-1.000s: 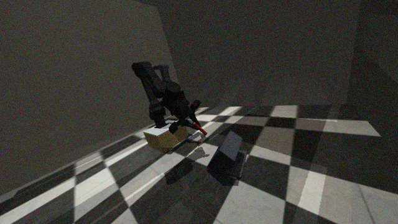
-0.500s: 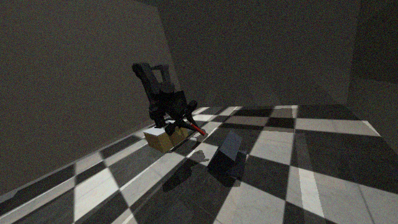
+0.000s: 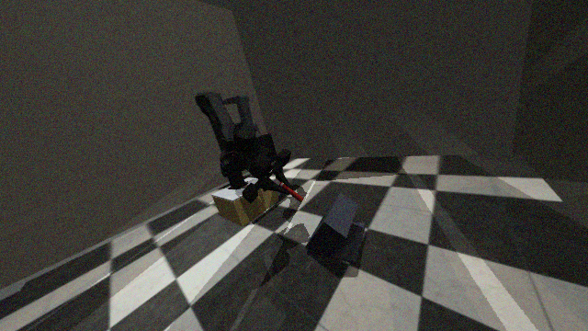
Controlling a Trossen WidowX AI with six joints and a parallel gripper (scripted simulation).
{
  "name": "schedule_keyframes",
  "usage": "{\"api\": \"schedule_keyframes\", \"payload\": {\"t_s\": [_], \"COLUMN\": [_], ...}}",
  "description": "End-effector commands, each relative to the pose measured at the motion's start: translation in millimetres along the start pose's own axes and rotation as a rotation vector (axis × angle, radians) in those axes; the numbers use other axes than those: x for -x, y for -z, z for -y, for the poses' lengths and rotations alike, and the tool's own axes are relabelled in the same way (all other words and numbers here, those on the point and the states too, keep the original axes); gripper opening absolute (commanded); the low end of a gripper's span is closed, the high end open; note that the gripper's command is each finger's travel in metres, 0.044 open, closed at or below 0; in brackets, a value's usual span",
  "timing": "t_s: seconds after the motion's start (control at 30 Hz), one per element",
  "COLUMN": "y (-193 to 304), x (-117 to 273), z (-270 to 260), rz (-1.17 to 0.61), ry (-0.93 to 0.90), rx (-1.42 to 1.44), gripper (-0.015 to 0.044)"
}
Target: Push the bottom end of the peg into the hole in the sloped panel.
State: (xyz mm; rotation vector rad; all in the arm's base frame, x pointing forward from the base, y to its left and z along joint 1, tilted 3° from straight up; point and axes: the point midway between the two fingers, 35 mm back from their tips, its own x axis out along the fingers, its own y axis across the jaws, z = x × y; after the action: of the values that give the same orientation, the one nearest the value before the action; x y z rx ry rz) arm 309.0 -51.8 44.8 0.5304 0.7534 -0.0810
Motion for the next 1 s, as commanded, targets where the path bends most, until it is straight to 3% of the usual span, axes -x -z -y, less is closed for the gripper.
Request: {"api": "schedule_keyframes", "payload": {"t_s": [0.0, 0.97], "y": [-2, -9], "x": [-3, -26], "z": [0, 5], "rz": [0.009, 0.047], "ry": [-0.002, -0.005], "rx": [0.006, 0.014], "gripper": [0.0000, 0.0000]}}
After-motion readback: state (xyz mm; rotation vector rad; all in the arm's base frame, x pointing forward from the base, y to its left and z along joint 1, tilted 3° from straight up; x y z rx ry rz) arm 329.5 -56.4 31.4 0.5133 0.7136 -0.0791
